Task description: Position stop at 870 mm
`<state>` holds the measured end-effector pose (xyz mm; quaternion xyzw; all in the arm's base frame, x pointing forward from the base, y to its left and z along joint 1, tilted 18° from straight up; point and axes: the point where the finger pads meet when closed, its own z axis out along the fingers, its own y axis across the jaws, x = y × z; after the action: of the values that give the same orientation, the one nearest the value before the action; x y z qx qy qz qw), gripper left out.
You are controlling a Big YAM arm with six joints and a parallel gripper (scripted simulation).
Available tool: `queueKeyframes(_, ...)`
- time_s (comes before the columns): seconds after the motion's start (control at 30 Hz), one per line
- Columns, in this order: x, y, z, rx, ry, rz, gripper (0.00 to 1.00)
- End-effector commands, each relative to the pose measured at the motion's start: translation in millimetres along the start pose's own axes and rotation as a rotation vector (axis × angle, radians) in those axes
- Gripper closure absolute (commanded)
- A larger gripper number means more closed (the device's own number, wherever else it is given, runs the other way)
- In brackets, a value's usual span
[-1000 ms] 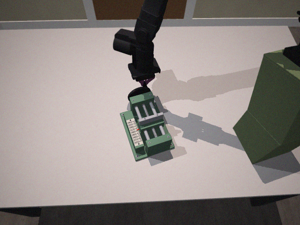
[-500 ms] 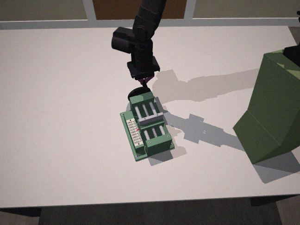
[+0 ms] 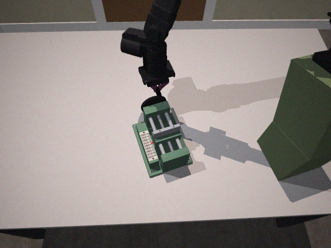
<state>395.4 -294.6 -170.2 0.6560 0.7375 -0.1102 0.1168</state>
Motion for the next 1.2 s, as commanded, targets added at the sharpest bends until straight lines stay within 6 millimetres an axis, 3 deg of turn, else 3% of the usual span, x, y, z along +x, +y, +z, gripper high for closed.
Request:
queueKeyframes(0.0,-12,27,-27,-0.038,-0.030,0.002,0.94)
queueKeyframes(1.17,-11,49,-39,-0.045,-0.026,0.002,0.94)
